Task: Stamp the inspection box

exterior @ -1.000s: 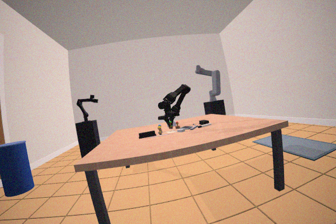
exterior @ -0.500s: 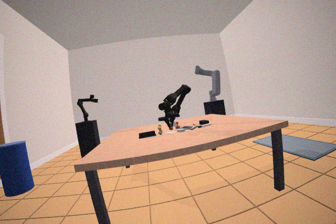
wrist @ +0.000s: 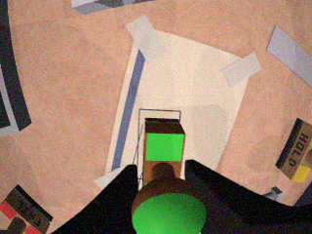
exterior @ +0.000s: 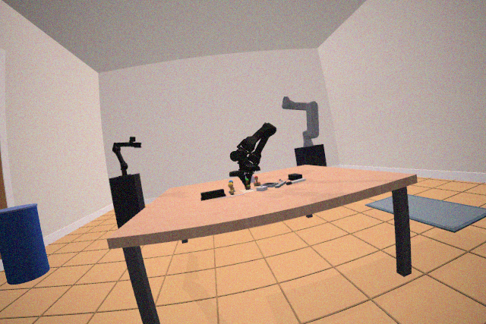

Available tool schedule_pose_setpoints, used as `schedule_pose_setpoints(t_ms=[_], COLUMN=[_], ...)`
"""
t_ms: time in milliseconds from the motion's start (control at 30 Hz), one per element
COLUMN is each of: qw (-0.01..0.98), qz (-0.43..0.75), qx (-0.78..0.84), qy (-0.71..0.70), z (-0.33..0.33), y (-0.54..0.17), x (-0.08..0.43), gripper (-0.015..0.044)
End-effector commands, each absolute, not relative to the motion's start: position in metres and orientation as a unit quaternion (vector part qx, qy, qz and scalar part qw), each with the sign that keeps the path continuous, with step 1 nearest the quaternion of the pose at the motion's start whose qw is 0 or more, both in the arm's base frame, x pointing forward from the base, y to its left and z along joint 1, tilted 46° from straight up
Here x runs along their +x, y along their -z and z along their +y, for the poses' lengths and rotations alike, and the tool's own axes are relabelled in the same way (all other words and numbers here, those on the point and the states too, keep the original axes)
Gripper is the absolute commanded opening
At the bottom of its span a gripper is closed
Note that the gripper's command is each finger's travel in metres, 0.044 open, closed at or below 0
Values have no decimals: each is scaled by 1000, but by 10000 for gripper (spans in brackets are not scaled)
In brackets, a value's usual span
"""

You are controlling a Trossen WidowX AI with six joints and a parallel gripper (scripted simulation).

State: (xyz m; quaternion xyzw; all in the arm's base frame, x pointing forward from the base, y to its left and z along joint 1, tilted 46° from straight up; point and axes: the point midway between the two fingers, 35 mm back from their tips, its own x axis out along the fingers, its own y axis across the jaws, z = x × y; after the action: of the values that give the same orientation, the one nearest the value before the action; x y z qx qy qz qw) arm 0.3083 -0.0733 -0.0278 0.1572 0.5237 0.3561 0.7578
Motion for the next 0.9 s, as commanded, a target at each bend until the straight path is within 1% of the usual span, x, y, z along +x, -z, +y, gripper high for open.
schedule_pose_setpoints(t_ms=[0,867], qw=[758,758], qz=[523,523], qx=[161,161], qy=[-355,-355], z=[-71,-69], y=[29,32], x=[308,309], gripper=[0,0])
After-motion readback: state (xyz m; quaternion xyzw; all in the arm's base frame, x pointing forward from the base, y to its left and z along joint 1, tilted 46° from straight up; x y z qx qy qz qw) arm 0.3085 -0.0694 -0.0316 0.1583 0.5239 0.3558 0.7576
